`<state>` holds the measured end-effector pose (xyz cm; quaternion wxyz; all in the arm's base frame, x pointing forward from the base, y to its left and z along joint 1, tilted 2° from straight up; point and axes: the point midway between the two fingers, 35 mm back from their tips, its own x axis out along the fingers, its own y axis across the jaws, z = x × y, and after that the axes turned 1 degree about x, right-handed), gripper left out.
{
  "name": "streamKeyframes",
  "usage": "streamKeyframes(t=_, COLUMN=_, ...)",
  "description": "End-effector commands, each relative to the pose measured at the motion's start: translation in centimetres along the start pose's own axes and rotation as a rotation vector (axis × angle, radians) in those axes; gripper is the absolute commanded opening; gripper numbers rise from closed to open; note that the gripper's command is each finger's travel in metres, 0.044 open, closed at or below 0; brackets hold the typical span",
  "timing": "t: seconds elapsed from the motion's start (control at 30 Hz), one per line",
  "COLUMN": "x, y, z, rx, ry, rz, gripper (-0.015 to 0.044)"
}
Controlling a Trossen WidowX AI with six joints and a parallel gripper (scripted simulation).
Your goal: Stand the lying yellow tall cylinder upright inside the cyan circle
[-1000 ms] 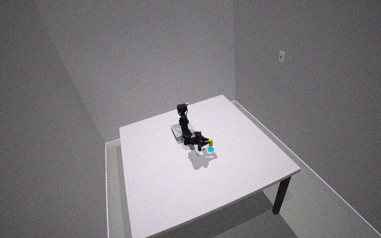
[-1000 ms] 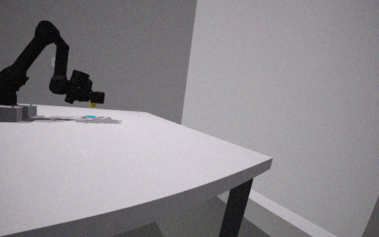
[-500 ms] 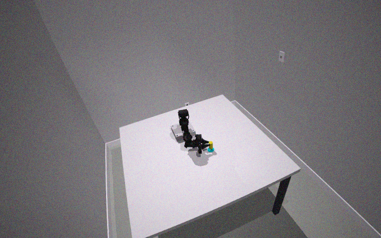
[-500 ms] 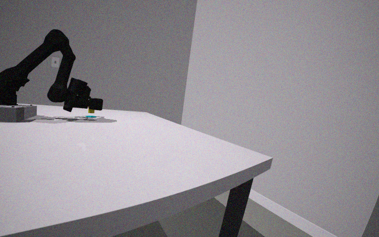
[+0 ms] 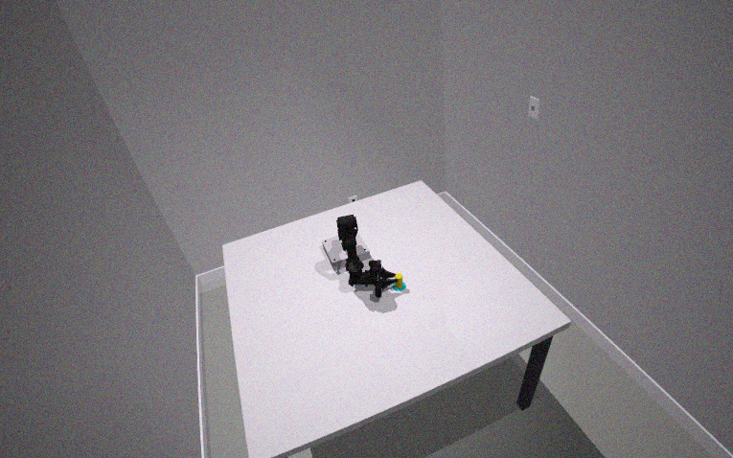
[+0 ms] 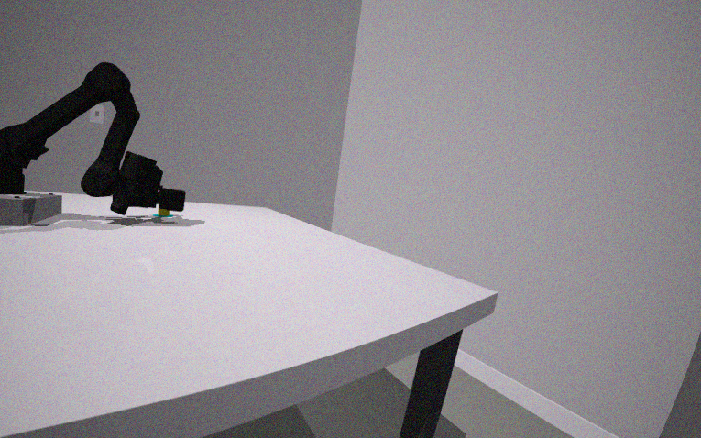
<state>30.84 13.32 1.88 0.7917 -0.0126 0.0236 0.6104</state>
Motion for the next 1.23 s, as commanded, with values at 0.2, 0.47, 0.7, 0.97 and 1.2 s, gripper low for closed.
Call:
streamKeyframes(t=0.2, x=0.0, y=0.0, z=0.0, rx=-0.008, ry=-0.002, rz=0.005, gripper=0.0263)
streamKeyframes(t=0.47, x=0.0, y=0.0, z=0.0, rx=-0.008, ry=-0.002, rz=0.005, gripper=0.0400)
streamKeyframes(t=0.7, x=0.0, y=-0.3, z=2.1, rx=-0.009, ry=-0.003, rz=0.004, gripper=0.0400)
streamKeyframes(t=0.97, x=-0.2, y=-0.4, z=5.8, rx=-0.011, ry=-0.003, rz=0.002, gripper=0.0400)
streamKeyframes(t=1.2, x=-0.5, y=0.1, z=8.8, rx=-0.013, ry=-0.003, rz=0.001, gripper=0.0400)
